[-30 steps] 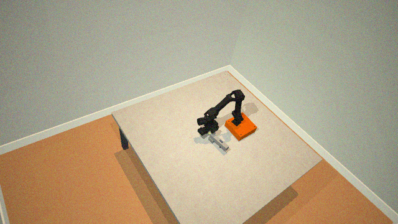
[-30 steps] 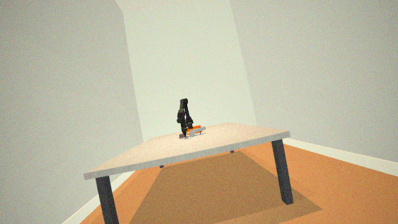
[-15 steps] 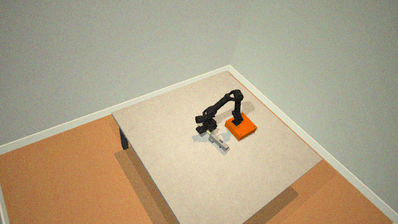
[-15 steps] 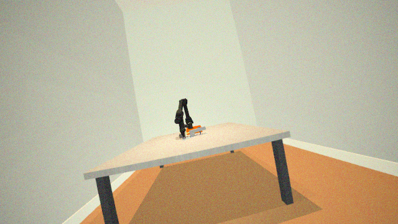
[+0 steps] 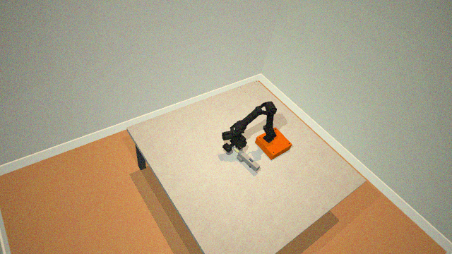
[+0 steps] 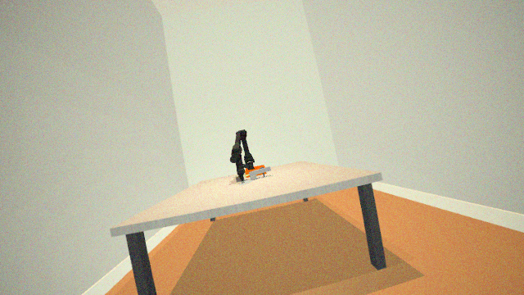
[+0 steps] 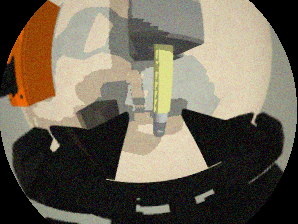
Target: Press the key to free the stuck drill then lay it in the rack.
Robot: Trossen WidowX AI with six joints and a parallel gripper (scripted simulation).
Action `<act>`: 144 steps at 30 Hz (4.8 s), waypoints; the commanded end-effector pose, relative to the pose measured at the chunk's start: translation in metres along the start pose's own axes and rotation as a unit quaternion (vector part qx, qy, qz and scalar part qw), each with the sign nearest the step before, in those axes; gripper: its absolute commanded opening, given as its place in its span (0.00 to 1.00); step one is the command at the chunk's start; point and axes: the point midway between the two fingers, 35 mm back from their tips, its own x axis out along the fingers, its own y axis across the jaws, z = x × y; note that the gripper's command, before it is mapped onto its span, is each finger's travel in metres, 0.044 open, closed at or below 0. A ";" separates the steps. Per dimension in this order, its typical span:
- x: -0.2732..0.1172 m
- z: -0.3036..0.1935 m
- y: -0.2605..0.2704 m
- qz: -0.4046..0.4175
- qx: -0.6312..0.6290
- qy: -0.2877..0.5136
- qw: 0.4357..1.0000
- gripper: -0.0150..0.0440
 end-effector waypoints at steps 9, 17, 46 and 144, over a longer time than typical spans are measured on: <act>0.002 0.006 0.000 -0.002 0.001 -0.001 1.000 1.00; 0.002 0.010 -0.001 -0.002 0.001 -0.002 1.000 1.00; 0.003 0.014 -0.002 -0.003 -0.001 -0.001 1.000 0.42; -0.003 -0.055 0.003 -0.002 0.000 0.001 1.000 0.25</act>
